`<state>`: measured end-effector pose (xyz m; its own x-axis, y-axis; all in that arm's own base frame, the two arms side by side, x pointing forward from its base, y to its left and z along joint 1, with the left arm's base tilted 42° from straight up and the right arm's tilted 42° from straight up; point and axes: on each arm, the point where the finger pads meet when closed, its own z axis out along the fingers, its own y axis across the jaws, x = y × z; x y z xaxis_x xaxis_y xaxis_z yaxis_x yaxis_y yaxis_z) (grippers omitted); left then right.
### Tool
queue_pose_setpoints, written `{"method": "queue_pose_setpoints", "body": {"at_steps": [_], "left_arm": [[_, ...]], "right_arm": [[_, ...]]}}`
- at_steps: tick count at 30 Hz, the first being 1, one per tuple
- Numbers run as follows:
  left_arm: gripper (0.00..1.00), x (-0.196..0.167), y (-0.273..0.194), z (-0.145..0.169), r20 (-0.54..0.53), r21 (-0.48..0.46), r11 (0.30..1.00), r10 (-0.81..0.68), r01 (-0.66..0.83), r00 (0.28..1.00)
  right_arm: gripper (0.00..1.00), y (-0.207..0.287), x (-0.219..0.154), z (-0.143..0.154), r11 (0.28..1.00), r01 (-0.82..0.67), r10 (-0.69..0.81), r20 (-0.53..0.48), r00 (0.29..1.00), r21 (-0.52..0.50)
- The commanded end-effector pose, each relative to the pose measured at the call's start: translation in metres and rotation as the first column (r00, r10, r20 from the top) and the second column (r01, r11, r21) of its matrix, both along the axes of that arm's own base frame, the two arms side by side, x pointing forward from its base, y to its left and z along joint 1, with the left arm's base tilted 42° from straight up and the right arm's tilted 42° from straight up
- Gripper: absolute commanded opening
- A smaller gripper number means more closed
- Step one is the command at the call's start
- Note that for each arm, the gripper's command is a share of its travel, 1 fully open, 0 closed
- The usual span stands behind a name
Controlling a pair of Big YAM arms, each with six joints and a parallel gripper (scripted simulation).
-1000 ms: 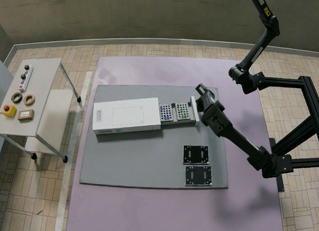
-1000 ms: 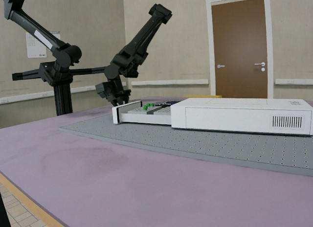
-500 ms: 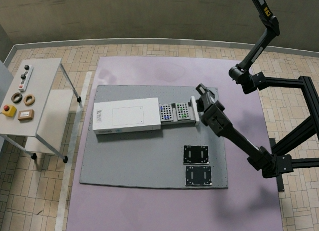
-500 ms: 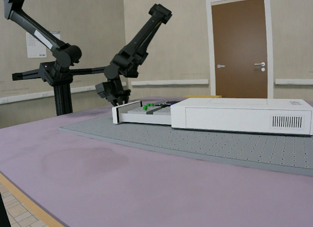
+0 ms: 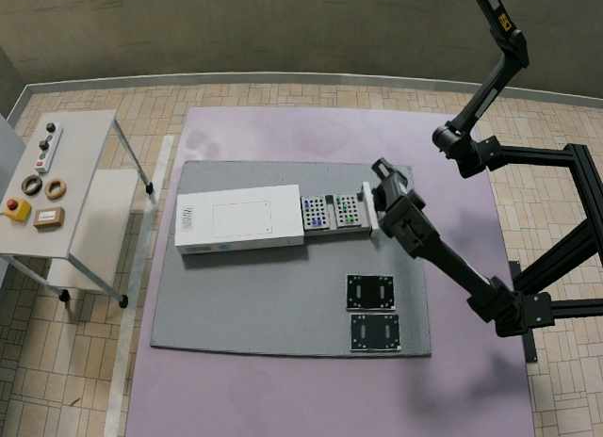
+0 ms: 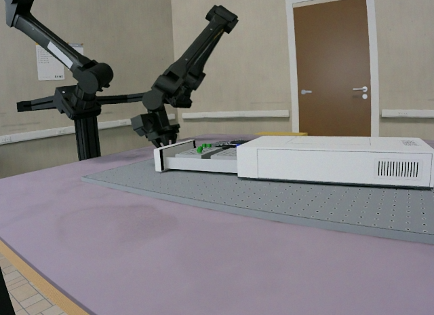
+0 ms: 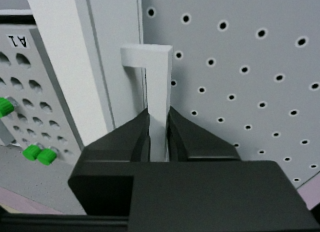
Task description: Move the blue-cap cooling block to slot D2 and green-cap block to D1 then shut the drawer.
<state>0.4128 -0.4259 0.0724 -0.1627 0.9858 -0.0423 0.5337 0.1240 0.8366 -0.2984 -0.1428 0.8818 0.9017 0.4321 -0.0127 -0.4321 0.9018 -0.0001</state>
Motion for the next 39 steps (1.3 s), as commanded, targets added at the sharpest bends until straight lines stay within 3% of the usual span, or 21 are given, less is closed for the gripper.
{"method": "queue_pose_setpoints", "body": {"at_steps": [1,39], "left_arm": [[0.00,-0.0107,-0.0139,-0.0037,0.010,-0.013,1.000,-0.022,0.022,1.000],[0.00,-0.0172,-0.0154,-0.0096,0.012,-0.016,1.000,-0.019,0.020,1.000]], "right_arm": [[0.00,-0.0056,-0.0104,0.0013,1.000,0.001,-0.001,0.016,1.000,0.007],[0.00,-0.0056,-0.0104,0.0013,1.000,0.001,-0.001,0.016,1.000,0.007]]}}
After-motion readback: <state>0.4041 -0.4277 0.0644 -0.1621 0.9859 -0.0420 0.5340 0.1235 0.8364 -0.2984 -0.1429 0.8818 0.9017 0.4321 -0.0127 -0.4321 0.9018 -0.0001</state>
